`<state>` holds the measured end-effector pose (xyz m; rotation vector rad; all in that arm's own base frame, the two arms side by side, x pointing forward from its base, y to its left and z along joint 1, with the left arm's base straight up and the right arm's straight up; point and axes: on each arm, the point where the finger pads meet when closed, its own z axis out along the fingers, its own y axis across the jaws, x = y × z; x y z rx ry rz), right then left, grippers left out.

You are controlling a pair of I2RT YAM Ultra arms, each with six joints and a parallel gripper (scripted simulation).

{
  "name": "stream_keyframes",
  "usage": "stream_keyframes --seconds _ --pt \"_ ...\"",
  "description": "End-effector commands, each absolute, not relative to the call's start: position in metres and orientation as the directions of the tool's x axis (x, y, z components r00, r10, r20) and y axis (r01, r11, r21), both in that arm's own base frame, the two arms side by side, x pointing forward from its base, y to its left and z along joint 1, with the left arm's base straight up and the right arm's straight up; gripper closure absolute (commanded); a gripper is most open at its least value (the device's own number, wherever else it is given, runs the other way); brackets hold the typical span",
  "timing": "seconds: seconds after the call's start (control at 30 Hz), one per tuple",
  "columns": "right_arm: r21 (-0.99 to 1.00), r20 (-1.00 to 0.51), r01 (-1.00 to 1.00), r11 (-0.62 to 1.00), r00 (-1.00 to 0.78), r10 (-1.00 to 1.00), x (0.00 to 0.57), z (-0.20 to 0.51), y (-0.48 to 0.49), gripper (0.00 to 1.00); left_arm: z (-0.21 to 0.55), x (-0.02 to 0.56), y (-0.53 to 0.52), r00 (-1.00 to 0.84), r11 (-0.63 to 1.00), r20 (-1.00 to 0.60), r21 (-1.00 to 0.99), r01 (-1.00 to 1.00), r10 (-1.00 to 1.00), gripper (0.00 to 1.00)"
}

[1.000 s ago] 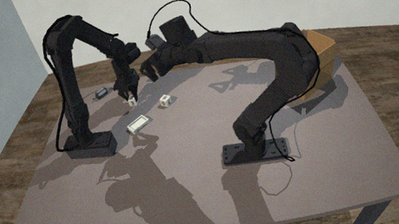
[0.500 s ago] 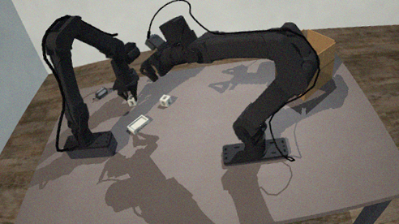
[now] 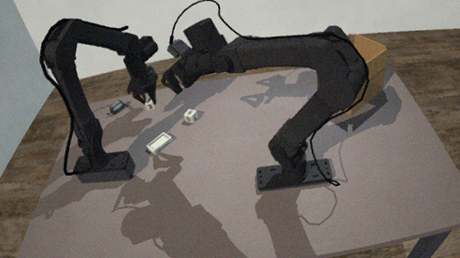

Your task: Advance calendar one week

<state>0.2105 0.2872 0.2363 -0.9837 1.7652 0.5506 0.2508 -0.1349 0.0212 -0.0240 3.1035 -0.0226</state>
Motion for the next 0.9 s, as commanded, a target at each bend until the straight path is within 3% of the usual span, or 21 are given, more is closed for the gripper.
stream_keyframes --seconds 0.0,0.33,0.77,0.87 --pt "-0.074 -0.924 -0.820 0.568 -0.159 -0.349 0.212 0.248 0.289 0.00 0.004 0.253 -0.137 -0.999 1.000 -0.040 -0.022 -0.013 -0.014 0.73" --pt "-0.074 -0.924 -0.820 0.568 -0.159 -0.349 0.212 0.248 0.289 0.00 -0.010 0.245 -0.135 -1.000 1.000 -0.001 0.008 -0.018 -0.018 0.73" --pt "-0.074 -0.924 -0.820 0.568 -0.159 -0.349 0.212 0.248 0.289 0.00 -0.008 0.250 -0.136 -0.869 0.869 -0.022 0.013 0.494 0.494 0.73" --pt "-0.074 -0.924 -0.820 0.568 -0.159 -0.349 0.212 0.248 0.289 0.00 -0.008 0.250 -0.136 -0.850 0.850 -0.022 0.014 0.527 0.527 0.73"
